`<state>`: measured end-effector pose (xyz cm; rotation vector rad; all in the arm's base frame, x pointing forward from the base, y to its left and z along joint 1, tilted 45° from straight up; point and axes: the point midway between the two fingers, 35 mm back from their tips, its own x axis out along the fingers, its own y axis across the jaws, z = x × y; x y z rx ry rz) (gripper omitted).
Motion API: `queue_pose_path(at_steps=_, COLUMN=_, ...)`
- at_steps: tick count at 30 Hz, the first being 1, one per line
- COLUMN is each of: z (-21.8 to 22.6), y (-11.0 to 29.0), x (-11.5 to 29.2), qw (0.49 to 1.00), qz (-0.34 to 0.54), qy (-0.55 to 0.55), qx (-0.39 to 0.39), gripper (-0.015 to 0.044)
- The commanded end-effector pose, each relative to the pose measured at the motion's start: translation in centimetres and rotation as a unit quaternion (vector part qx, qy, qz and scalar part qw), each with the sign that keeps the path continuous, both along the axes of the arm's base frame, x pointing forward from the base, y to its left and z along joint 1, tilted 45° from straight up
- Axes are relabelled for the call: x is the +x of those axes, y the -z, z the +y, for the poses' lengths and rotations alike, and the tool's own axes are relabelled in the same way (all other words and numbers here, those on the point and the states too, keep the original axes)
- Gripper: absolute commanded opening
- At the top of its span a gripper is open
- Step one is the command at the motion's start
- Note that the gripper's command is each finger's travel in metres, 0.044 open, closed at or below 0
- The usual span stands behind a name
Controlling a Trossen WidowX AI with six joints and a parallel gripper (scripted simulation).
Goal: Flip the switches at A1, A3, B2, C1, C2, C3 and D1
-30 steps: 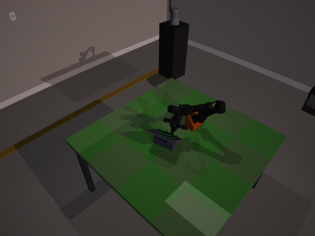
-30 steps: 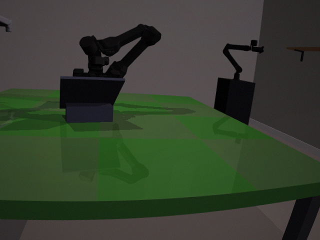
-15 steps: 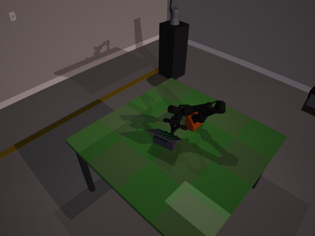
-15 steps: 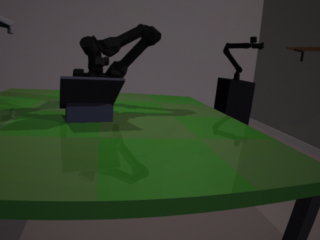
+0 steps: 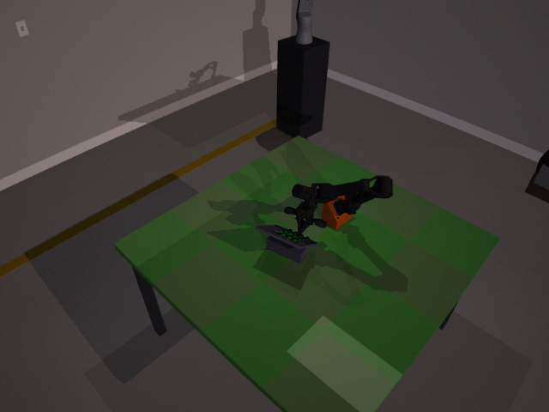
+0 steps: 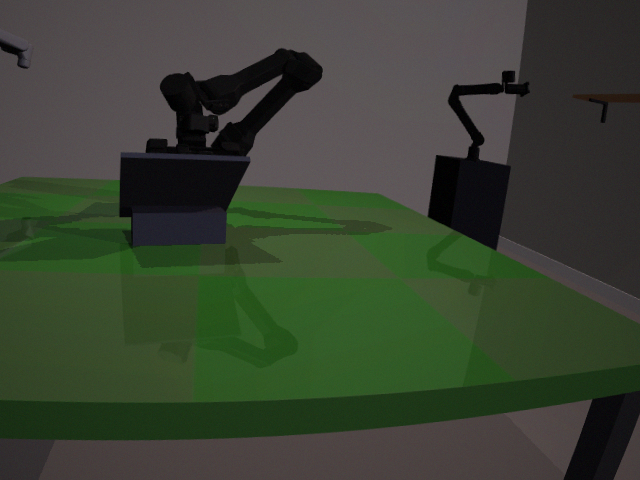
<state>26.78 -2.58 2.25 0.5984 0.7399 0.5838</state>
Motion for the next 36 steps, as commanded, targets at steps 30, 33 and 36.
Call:
queue_pose_path(at_steps=30, z=-4.3, y=-2.8, x=-3.6, qw=1.000, qz=0.012, qy=-0.008, qx=-0.006, gripper=0.0000)
queue_pose_path(at_steps=33, z=-4.3, y=-2.8, x=-3.6, qw=1.000, qz=0.012, qy=-0.008, qx=-0.006, gripper=0.0000)
queue_pose_path(at_steps=36, z=-5.3, y=-1.9, x=-3.2, qw=1.000, qz=0.012, qy=-0.008, qx=-0.006, gripper=0.0000)
